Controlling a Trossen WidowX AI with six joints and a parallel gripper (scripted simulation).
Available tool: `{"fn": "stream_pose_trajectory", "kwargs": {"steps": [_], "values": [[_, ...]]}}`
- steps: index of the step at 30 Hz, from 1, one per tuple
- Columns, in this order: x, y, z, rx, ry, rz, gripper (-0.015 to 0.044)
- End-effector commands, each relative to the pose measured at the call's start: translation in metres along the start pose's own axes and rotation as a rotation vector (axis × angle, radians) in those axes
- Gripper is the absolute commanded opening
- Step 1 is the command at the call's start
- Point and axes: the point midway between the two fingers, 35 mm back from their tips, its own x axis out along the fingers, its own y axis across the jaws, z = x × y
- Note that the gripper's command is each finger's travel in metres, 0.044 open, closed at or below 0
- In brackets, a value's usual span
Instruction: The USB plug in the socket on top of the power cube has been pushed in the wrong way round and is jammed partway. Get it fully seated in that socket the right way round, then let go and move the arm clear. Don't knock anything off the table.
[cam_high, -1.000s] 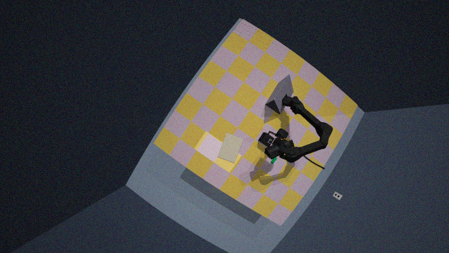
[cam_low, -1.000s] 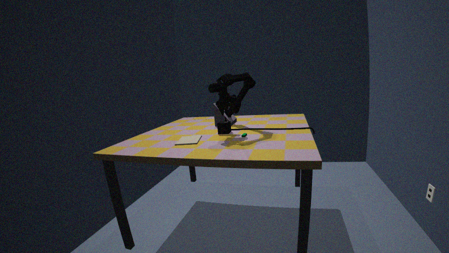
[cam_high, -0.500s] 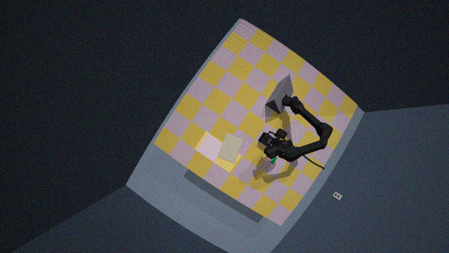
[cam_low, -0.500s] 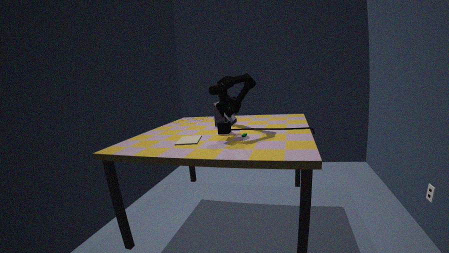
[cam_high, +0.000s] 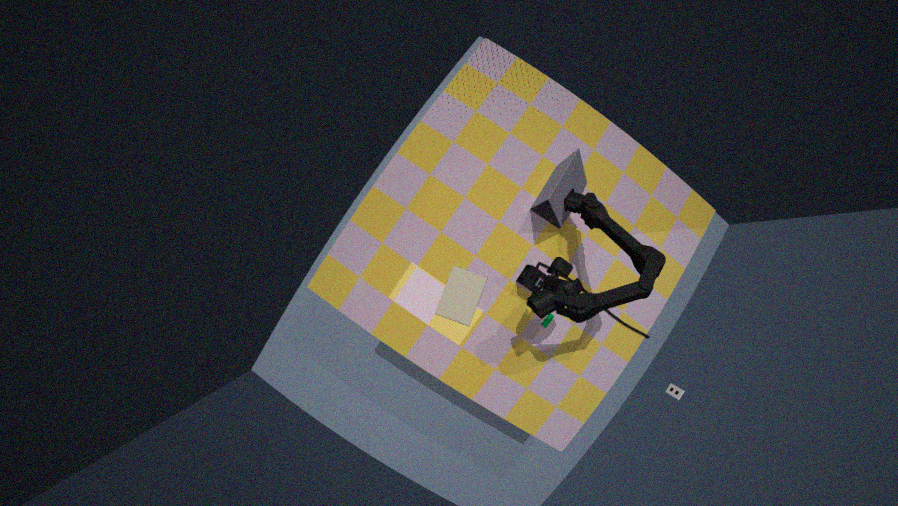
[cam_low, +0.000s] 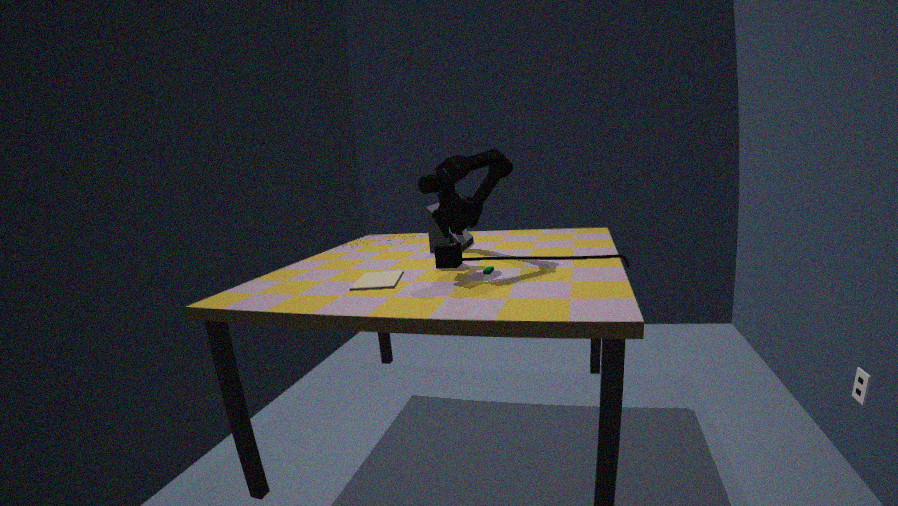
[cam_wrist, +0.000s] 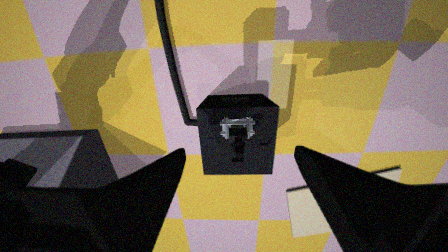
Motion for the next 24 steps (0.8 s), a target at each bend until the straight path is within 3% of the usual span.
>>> {"fn": "stream_pose_trajectory", "kwargs": {"steps": [1, 14, 24], "values": [[-0.0002, -0.0001, 0.0000, -0.001, 0.000, 0.000, 0.0361], [-0.0002, -0.0001, 0.0000, -0.001, 0.000, 0.000, 0.0020], [-0.0002, -0.0001, 0.0000, -0.001, 0.000, 0.000, 0.0000]]}}
